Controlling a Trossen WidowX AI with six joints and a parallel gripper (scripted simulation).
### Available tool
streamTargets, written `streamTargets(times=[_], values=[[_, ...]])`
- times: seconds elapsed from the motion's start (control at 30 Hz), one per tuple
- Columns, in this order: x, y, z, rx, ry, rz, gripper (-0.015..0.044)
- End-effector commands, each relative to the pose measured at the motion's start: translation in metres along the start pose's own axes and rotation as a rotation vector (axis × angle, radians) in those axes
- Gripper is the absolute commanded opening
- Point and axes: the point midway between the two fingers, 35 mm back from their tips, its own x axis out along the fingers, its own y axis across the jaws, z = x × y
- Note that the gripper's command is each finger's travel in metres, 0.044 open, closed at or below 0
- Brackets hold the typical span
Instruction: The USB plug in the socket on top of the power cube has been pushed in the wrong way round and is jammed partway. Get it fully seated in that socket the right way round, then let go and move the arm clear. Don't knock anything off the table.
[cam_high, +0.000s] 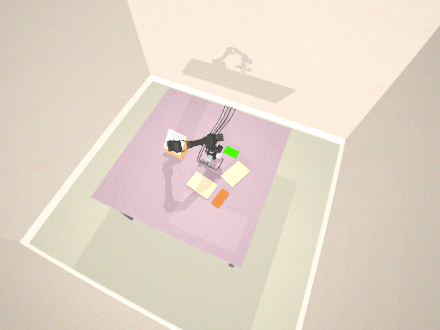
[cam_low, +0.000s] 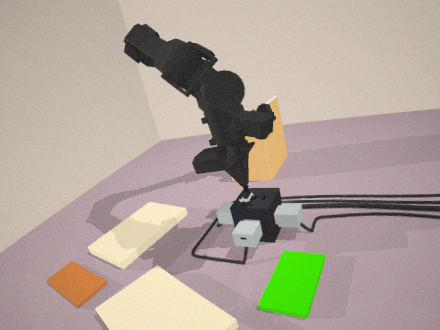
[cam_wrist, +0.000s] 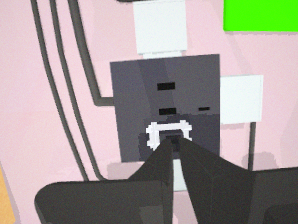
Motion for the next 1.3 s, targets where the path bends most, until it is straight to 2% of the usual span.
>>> streamTargets(times=[0.0, 0.37, 0.5, 1.27], values=[[0.0024, 0.0005, -0.0016, -0.002, 0.007, 0.001, 0.0000], [0.0024, 0.0005, -0.0016, -0.002, 0.007, 0.001, 0.0000], [0.0001, 0.0000, 0.0000, 0.000, 0.000, 0.000, 0.0095], [-0.0048, -0.0001, 0.0005, 0.000, 0.000, 0.000, 0.0095]])
